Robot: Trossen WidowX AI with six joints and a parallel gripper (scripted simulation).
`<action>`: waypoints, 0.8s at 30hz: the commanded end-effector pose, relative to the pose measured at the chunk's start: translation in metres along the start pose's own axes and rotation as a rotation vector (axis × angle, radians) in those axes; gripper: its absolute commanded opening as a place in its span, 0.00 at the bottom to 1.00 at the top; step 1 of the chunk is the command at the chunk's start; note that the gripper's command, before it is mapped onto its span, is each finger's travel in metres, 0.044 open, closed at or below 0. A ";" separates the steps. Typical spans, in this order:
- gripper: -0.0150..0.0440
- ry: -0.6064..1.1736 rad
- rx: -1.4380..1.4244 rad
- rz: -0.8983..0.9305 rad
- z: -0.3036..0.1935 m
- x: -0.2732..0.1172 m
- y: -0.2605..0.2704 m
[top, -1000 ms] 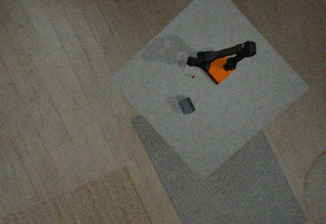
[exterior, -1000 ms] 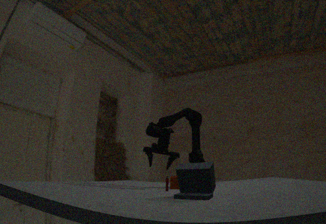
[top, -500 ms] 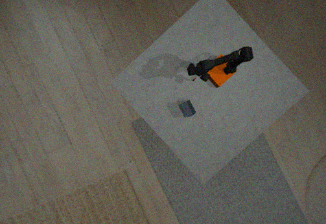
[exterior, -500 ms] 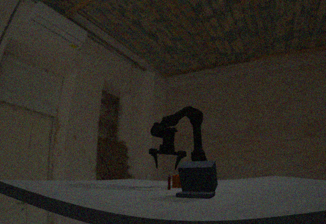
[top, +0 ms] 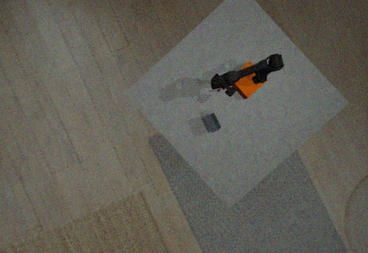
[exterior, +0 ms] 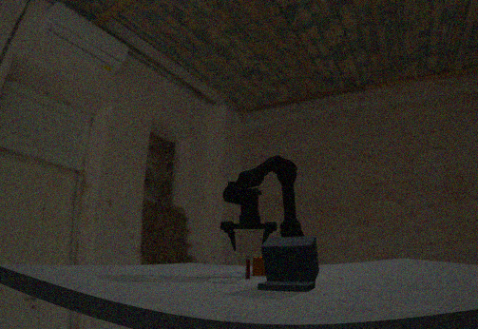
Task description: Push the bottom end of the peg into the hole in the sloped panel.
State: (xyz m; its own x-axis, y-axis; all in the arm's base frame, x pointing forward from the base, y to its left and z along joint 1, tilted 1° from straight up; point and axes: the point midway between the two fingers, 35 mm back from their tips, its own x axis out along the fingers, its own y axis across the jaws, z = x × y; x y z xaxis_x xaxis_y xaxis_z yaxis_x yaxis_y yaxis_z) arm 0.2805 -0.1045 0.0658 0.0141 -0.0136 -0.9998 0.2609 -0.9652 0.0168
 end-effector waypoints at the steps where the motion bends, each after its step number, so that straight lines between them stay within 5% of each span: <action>1: 1.00 0.002 0.007 -0.005 -0.001 0.005 -0.001; 24: 1.00 0.001 0.007 -0.005 -0.001 0.043 0.000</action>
State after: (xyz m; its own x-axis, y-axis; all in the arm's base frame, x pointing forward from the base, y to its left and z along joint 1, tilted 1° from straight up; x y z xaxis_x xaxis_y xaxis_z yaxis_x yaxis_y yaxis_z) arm 0.2829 -0.1053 0.0278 0.0146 -0.0131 -0.9998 0.2586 -0.9658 0.0164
